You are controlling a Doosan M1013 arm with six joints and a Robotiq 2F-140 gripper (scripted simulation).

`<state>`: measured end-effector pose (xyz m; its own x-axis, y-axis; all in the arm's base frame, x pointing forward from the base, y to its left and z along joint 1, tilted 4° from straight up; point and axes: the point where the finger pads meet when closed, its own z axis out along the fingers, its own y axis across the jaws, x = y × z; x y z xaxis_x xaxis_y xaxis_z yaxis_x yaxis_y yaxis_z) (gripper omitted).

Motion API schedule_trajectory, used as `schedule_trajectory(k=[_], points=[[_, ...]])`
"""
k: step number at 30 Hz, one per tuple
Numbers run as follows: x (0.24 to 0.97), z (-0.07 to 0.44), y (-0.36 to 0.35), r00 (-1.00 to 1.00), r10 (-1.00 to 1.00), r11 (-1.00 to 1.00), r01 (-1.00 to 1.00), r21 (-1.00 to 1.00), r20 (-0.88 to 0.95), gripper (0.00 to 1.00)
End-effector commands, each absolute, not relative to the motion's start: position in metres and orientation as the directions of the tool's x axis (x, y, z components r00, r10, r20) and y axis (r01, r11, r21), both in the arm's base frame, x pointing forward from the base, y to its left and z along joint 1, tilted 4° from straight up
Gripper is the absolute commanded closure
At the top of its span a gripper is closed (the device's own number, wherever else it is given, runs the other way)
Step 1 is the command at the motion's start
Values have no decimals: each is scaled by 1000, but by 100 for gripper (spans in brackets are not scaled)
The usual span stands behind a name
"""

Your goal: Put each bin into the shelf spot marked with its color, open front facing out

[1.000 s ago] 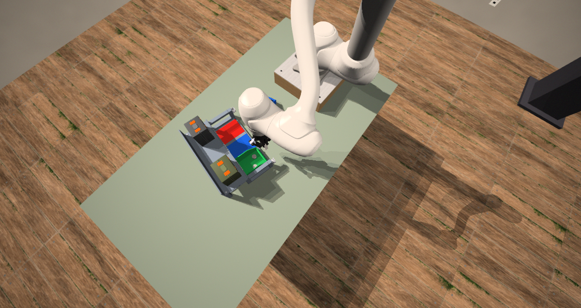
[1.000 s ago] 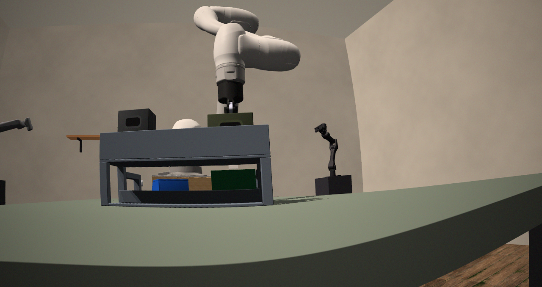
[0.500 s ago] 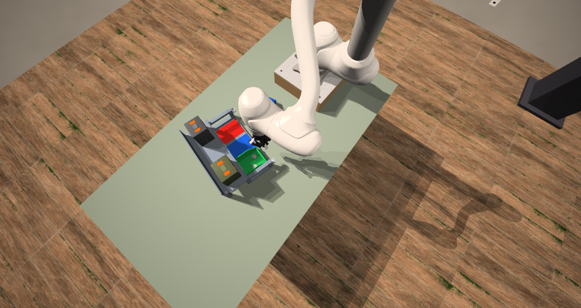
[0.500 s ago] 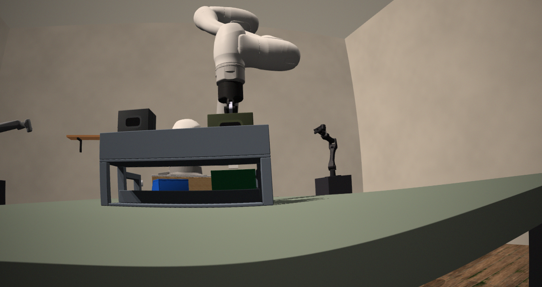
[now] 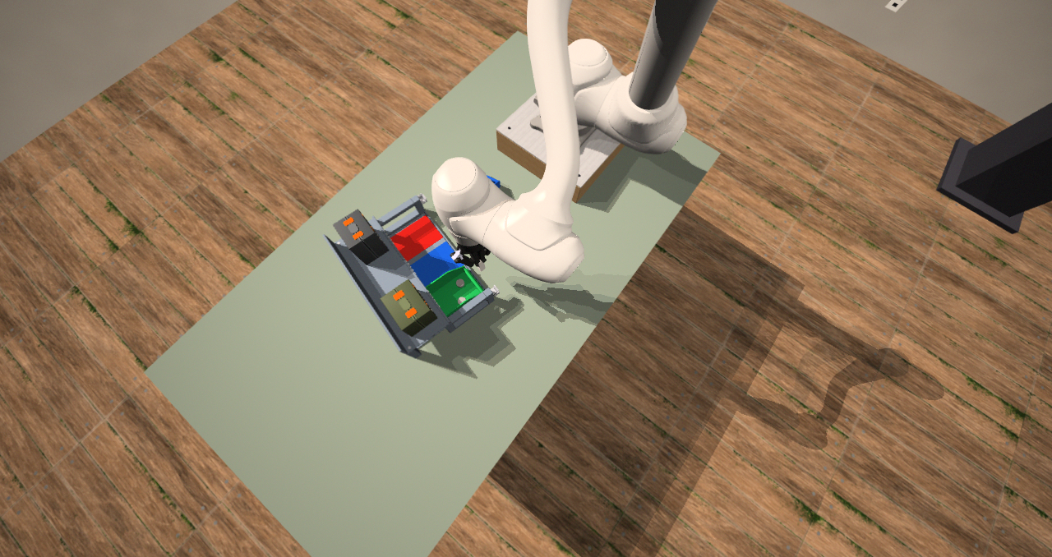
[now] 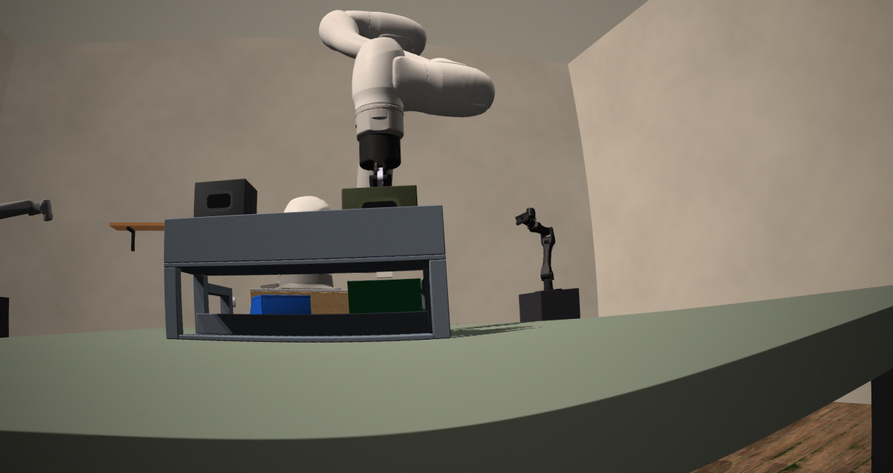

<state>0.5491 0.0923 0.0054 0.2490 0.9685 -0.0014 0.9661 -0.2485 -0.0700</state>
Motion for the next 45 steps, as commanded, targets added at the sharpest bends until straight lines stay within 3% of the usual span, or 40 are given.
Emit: schedule_trajectory(k=[1, 4, 7, 16, 25, 35, 45], points=[[553, 9, 93, 252, 968, -251, 966, -64, -2, 90], [551, 11, 90, 270, 963, -269, 961, -64, -3, 90], [526, 26, 61, 437, 899, -437, 897, -62, -14, 90], [489, 44, 24, 646, 763, -646, 761, -56, -29, 90], [428, 64, -20, 881, 472, -882, 470, -41, -48, 90], [375, 74, -47, 981, 183, -983, 181, -24, -60, 90], [372, 75, -48, 984, 168, -986, 167, -23, -60, 90]])
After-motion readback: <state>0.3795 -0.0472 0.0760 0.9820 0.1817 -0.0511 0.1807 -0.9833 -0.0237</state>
